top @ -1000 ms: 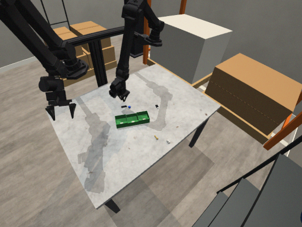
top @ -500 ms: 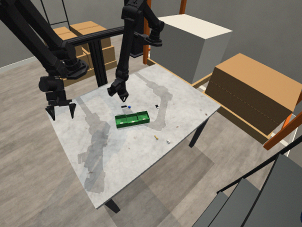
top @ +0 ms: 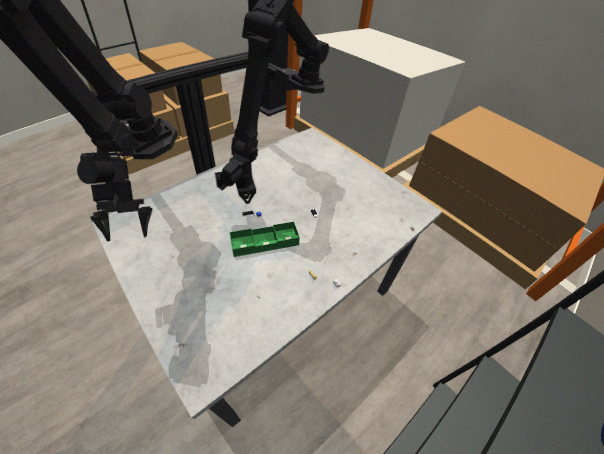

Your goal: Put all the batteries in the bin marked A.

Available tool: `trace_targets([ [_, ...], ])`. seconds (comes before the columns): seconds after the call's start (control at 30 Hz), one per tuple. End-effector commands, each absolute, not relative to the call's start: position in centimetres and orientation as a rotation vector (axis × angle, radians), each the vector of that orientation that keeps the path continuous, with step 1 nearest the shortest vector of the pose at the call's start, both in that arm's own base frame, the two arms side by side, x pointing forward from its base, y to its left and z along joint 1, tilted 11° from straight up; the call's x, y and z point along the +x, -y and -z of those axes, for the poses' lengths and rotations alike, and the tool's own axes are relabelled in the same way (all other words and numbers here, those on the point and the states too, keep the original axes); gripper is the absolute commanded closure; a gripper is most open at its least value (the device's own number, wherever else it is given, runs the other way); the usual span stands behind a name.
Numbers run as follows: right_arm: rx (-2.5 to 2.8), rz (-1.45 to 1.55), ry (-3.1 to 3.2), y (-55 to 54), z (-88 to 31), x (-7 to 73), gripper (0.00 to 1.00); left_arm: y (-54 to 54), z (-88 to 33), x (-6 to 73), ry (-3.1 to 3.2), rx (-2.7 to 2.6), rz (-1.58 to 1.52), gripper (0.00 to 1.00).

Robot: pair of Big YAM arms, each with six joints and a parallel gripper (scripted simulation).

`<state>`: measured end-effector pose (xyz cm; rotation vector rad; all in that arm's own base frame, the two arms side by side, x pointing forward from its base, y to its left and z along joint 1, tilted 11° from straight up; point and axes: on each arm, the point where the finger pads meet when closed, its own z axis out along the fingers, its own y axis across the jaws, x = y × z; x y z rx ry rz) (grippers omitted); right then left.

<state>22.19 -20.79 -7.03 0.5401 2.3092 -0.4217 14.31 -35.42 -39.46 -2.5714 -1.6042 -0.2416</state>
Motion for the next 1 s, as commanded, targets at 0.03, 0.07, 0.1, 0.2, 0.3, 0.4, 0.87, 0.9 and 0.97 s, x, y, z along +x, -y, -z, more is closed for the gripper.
trace_targets([
  [0.03, 0.535, 0.433, -2.299, 20.9, 6.4, 22.0, 0.0, 36.4, 39.1, 14.5, 1.607, -2.589, 0.233, 0.72],
  [0.07, 0.535, 0.433, -2.299, 20.9, 6.4, 22.0, 0.0, 36.4, 39.1, 14.5, 1.607, -2.589, 0.233, 0.72],
  [0.1, 0.535, 0.433, -2.299, 20.9, 6.4, 22.0, 0.0, 36.4, 39.1, 14.5, 1.607, -2.589, 0.233, 0.72],
  [0.2, 0.535, 0.433, -2.299, 20.9, 6.4, 22.0, 0.0, 36.5, 39.1, 14.5, 1.607, -2.589, 0.233, 0.72],
  [0.3, 0.535, 0.433, -2.299, 20.9, 6.4, 22.0, 0.0, 37.4, 38.2, 14.6, 1.6, -2.607, 0.227, 0.72],
  [0.4, 0.535, 0.433, -2.299, 20.9, 6.4, 22.0, 0.0, 36.5, 39.0, 14.5, 1.607, -2.589, 0.233, 0.72],
  [0.87, 0.535, 0.433, -2.299, 20.9, 6.4, 22.0, 0.0, 36.8, 38.2, 14.4, 1.601, -2.603, 0.228, 0.72],
  [0.9, 0.535, 0.433, -2.299, 20.9, 6.4, 22.0, 0.0, 36.8, 38.2, 14.4, 1.601, -2.603, 0.228, 0.72],
  [0.97, 0.535, 0.433, -2.299, 20.9, 6.4, 22.0, 0.0, 36.4, 39.0, 14.5, 1.607, -2.589, 0.233, 0.72],
])
